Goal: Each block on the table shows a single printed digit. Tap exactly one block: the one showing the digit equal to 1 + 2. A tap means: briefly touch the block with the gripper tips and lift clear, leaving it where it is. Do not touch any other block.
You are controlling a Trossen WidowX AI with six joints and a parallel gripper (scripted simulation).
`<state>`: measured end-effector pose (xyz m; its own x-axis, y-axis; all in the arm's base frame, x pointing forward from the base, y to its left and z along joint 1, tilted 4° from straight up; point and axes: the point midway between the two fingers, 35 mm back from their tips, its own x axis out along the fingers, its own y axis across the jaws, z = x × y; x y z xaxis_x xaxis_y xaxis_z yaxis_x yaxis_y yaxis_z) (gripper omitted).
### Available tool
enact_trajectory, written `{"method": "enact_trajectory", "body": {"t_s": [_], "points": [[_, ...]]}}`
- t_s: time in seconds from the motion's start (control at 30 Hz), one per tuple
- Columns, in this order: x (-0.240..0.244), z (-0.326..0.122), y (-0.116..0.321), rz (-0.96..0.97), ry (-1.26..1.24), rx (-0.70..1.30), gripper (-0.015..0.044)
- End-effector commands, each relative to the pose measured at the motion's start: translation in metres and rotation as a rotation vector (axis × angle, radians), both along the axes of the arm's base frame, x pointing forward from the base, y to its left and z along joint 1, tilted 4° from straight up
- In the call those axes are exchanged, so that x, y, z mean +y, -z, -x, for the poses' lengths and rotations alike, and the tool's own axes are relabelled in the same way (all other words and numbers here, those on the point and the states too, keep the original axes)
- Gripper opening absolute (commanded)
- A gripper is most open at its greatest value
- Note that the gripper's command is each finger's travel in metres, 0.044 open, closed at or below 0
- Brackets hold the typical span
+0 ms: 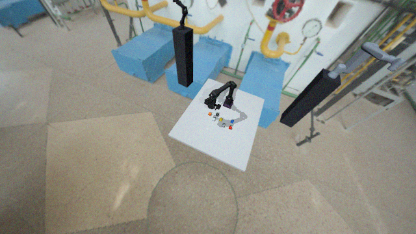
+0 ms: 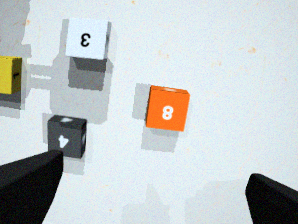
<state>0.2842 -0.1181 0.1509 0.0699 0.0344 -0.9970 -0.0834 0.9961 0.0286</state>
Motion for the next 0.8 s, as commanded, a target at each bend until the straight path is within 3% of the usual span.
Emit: {"method": "enact_trajectory", "body": {"t_s": [0.0, 0.13, 0.77], "points": [[0.036, -0.023, -0.004, -0.002, -0.013, -0.007, 0.04], [0.071, -0.039, -0.007, -0.006, -0.013, -0.009, 0.04], [0.071, -0.039, -0.007, -0.006, -0.013, -0.009, 0.04]]}}
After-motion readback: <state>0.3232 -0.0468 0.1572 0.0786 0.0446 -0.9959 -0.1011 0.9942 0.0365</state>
